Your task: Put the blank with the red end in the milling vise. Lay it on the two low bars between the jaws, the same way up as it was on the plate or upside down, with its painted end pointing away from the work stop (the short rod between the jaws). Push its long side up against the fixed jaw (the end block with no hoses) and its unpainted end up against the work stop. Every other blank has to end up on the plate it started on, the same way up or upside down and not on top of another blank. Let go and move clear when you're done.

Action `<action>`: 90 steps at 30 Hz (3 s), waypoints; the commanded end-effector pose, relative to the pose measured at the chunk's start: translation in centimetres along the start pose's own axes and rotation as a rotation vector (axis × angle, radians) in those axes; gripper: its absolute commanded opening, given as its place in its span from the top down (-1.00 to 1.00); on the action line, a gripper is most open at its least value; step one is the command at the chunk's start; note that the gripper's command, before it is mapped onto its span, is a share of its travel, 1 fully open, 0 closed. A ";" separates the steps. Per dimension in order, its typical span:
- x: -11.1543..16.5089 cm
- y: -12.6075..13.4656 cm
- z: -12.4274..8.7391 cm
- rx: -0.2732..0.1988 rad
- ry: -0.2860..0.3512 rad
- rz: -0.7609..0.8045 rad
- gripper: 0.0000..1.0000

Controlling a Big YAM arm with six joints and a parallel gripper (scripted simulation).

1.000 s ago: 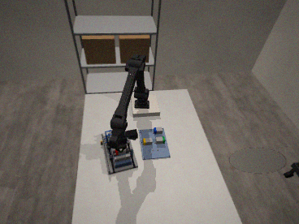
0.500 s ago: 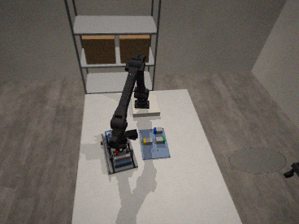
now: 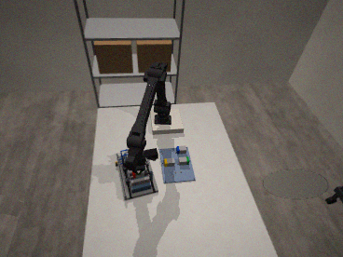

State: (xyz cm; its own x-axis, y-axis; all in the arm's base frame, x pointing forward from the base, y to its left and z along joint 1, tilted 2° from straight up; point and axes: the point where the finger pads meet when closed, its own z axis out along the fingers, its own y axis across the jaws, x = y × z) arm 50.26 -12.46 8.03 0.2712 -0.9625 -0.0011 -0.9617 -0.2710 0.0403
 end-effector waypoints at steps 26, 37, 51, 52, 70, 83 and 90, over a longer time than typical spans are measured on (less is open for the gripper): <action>1.1 -0.8 -1.6 0.045 0.029 -0.004 1.00; 1.1 -0.8 -1.6 0.045 0.029 -0.004 1.00; 1.1 -0.8 -1.6 0.044 0.029 -0.004 1.00; 1.1 -0.8 -1.6 0.044 0.029 -0.004 1.00; 1.1 -0.8 -0.9 0.035 0.023 -0.004 1.00; 1.0 -0.7 -0.5 0.032 0.022 -0.004 1.00; 0.9 -0.6 0.1 0.026 0.019 -0.004 1.00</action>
State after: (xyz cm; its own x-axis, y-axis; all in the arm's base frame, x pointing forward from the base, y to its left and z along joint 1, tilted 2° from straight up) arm 50.23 -12.46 7.47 0.2709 -0.9626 -0.0005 -0.9619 -0.2707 0.0392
